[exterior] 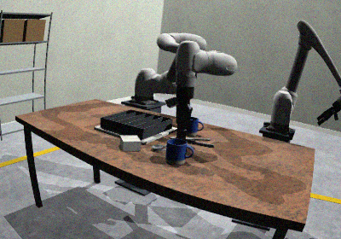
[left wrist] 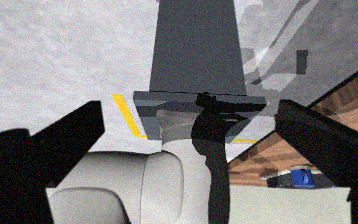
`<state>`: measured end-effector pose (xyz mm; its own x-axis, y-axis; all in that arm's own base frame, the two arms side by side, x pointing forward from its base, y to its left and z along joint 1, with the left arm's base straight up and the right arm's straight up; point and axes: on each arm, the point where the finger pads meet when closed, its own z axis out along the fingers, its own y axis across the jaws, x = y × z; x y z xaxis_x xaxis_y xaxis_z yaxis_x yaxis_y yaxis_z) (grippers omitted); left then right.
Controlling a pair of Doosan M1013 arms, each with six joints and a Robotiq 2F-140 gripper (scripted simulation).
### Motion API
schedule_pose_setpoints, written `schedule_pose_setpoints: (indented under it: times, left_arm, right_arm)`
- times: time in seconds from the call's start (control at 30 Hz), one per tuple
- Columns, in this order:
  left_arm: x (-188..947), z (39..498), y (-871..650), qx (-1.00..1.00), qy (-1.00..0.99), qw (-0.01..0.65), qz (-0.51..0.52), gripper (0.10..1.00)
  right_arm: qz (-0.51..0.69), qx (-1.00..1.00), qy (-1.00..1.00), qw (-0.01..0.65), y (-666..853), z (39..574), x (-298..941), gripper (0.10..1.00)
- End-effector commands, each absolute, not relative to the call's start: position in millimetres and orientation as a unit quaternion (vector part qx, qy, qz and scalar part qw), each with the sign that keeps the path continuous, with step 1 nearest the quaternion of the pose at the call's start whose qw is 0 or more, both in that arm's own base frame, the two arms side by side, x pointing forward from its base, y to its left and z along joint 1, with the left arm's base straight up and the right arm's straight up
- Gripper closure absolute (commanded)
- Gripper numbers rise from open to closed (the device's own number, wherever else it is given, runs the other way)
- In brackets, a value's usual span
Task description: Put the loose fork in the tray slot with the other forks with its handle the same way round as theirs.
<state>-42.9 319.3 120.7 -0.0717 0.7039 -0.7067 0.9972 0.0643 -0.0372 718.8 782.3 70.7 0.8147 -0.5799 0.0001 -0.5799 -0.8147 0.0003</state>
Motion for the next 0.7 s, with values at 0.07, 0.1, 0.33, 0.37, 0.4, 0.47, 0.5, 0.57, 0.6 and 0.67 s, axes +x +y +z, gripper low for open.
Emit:
schedule_pose_setpoints:
  times: [0.07,0.1,0.33,0.37,0.4,0.47,0.5,0.57,0.6,0.67]
  left_arm:
    - [-43.0,121.0,319.6,0.627,0.679,0.267,-0.274,0.098]
    - [-43.0,121.0,319.6,0.627,0.679,0.267,-0.274,0.098]
    - [-43.0,121.0,319.6,0.627,0.679,0.267,-0.274,0.098]
    - [-43.0,121.0,319.6,0.627,0.679,0.267,-0.274,0.098]
    - [-43.0,121.0,319.6,0.627,0.679,0.267,-0.274,0.098]
    - [-43.0,121.0,319.6,0.627,0.679,0.267,-0.274,0.098]
    - [-43.0,121.0,319.6,0.627,0.679,0.267,-0.274,0.098]
    - [-43.0,121.0,319.6,0.627,0.679,0.267,-0.274,0.098]
    - [-43.0,121.0,319.6,0.627,0.679,0.267,-0.274,0.098]
    - [-43.0,121.0,319.6,0.627,0.679,0.267,-0.274,0.098]
  right_arm:
    - [0.000,0.953,-0.304,-0.001,782.7,68.5,719.0,0.849]
    - [0.000,0.953,-0.304,-0.001,782.7,67.6,719.0,0.849]
    - [0.000,0.953,-0.304,-0.001,782.7,63.6,719.0,0.849]
    - [0.000,0.953,-0.304,-0.001,782.7,63.3,719.0,0.849]
    - [0.000,0.953,-0.304,-0.001,782.7,63.1,719.0,0.849]
    - [0.000,0.953,-0.304,-0.001,782.7,63.0,719.0,0.849]
    - [0.000,0.953,-0.304,-0.001,782.7,63.0,719.0,0.849]
    - [0.000,0.953,-0.304,-0.001,782.7,62.9,719.0,0.849]
    - [0.000,0.953,-0.304,-0.001,782.7,62.9,719.0,0.849]
    - [0.000,0.953,-0.304,-0.001,782.7,62.9,719.0,0.849]
